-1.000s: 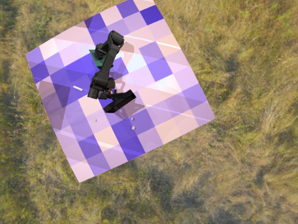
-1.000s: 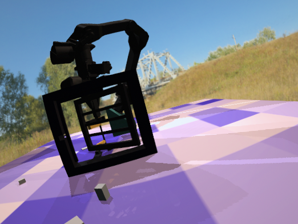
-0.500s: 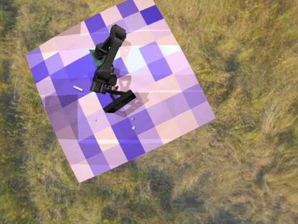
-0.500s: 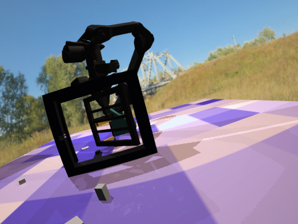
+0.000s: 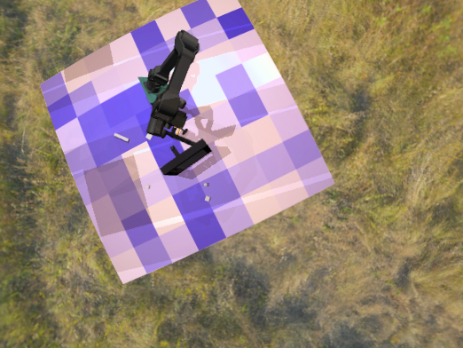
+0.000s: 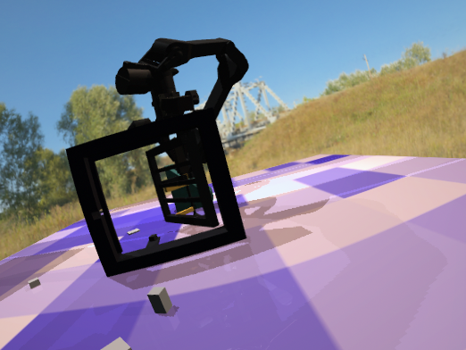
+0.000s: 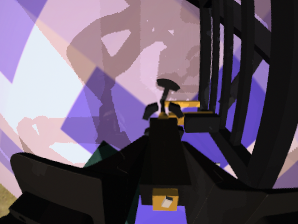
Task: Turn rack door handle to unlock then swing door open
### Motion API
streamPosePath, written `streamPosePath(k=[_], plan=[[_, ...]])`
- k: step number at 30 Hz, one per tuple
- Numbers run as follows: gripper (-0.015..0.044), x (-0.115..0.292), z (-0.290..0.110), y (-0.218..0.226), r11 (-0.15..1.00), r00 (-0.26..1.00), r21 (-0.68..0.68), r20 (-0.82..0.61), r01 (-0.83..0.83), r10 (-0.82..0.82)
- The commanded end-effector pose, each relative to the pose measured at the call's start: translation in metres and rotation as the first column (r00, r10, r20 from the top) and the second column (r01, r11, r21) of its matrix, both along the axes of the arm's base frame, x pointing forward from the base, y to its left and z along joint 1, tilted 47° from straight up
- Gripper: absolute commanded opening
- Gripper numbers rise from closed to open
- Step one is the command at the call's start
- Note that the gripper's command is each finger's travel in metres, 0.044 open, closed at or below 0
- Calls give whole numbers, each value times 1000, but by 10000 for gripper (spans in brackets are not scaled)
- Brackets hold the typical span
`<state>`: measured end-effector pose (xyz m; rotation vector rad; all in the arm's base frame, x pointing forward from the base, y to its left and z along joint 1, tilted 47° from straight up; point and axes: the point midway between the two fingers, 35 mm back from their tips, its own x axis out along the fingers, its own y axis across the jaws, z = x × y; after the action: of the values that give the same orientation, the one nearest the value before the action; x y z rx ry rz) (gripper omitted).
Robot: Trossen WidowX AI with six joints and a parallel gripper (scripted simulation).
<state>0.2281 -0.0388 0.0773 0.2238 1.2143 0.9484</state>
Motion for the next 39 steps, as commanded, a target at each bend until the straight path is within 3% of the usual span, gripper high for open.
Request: streamPosePath(k=[1, 39], plan=[[10, -3, 8, 7, 998, 997, 3, -55, 60, -60], [10, -7, 64, 61, 919, 836, -58, -398, 389, -378]])
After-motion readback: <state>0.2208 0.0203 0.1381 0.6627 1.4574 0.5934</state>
